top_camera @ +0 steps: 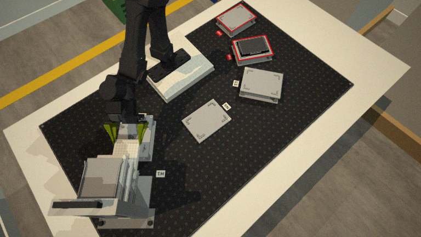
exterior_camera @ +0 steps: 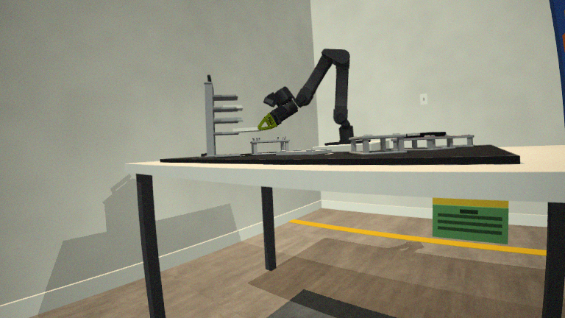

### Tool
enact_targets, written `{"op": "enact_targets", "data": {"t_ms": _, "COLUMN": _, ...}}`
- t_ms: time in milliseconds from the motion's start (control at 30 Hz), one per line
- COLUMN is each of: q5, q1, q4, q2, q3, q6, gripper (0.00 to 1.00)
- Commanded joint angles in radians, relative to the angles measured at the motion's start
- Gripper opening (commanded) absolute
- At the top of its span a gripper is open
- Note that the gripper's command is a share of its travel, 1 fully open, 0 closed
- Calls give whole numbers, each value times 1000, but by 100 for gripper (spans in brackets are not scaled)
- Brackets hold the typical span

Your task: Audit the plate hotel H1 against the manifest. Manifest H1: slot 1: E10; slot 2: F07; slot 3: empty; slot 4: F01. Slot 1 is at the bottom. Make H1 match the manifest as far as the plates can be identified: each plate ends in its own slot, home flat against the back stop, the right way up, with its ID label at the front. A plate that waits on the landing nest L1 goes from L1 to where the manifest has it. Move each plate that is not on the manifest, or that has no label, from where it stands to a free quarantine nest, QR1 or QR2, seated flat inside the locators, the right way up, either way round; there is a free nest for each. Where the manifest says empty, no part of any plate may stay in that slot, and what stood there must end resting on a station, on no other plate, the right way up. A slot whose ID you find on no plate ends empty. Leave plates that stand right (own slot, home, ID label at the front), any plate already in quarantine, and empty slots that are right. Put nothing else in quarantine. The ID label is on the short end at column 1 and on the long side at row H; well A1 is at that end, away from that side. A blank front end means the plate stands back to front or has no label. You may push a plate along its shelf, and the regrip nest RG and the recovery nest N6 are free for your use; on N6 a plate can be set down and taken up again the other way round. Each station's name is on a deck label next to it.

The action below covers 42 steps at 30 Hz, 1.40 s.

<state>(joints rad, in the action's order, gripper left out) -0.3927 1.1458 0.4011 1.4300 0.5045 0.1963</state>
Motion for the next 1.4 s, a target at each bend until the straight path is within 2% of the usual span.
{"op": "enact_targets", "data": {"t_ms": 0, "q5": 2, "q1": -4, "q4": 7, "q2": 1, "q3": 15, "q6": -3, "gripper": 86}}
{"op": "enact_targets", "data": {"t_ms": 1367, "q5": 34, "q1": -40, "q4": 48, "q2": 100, "q3": 80, "q6": -22, "gripper": 86}}
